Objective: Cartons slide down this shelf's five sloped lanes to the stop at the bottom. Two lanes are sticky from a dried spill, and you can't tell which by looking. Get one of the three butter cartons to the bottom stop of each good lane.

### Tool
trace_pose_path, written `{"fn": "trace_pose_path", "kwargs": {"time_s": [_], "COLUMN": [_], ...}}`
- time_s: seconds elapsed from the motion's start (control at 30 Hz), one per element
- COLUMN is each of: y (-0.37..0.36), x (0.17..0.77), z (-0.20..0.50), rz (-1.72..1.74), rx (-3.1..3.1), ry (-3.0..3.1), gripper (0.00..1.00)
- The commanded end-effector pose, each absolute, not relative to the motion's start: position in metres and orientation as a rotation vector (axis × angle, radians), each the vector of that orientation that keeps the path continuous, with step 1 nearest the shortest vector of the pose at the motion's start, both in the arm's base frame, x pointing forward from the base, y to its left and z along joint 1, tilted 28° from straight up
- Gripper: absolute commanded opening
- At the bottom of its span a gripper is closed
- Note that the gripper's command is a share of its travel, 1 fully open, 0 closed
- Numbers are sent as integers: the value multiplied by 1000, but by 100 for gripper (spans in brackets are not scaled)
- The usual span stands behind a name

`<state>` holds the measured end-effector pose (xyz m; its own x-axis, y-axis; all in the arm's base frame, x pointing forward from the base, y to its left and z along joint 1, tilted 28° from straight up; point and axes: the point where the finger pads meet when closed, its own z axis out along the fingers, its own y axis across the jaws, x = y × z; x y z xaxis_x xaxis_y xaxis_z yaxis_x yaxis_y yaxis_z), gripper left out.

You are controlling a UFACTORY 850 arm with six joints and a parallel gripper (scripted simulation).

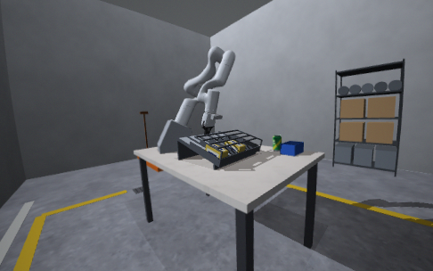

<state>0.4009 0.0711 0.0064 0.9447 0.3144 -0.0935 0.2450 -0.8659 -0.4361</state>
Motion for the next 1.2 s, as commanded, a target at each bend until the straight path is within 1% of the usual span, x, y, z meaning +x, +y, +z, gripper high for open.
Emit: {"fn": "trace_pose_path", "kwargs": {"time_s": [0.0,0.73,0.77,1.17], "y": [71,71,71,71], "x": [401,401,401,401], "z": [7,7,7,7], "rz": [223,223,223,223], "rx": [-2670,-2670,-2670,-2670], "ry": [-403,-403,-403,-403], "gripper": [0,0,100,100]}}
